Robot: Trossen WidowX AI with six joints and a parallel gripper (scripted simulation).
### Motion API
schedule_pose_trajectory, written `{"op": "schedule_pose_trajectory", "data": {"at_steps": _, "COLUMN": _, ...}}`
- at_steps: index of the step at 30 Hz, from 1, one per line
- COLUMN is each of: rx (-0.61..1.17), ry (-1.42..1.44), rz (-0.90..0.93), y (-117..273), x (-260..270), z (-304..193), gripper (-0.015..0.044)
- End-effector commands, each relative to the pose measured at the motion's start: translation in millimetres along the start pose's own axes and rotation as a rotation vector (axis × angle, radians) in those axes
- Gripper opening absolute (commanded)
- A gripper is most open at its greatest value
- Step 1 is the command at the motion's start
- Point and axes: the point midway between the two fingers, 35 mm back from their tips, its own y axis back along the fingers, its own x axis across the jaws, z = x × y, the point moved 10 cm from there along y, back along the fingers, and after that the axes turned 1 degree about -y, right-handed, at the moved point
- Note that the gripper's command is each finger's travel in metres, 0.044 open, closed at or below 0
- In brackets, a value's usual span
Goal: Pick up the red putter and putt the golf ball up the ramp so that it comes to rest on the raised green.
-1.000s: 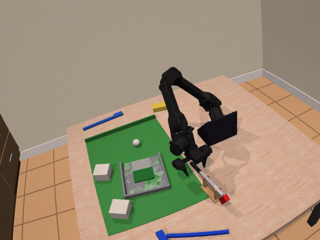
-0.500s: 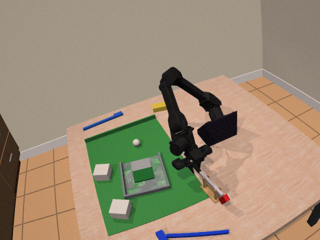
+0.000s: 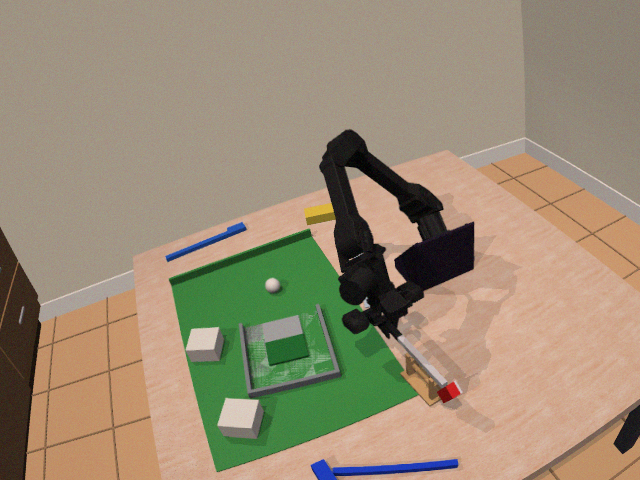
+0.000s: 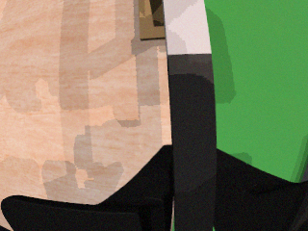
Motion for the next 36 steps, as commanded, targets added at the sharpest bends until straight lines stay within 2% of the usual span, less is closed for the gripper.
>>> {"op": "schedule_pose_trajectory", "data": {"at_steps": 1, "rx": -0.024, "ry": 0.0, "rz": -0.013, "y": 35.2, "x": -1.6, "z": 11.5, "gripper": 0.0}}
{"op": "schedule_pose_trajectory", "data": {"at_steps": 6, "rx": -0.023, "ry": 0.0, "rz": -0.012, "y": 73.1, "x": 2.8, "z": 19.4, "gripper": 0.0}}
{"op": "schedule_pose_trajectory", "data": {"at_steps": 11, "rx": -0.02, "ry": -0.016, "rz": -0.026, "y": 67.8, "x": -0.5, "z": 14.4, "gripper": 0.0}}
{"op": "schedule_pose_trajectory", "data": {"at_steps": 36, "rx": 0.009, "ry": -0.757, "rz": -0.094, "y": 130.3, "x": -26.3, "z": -137.5, "gripper": 0.0}}
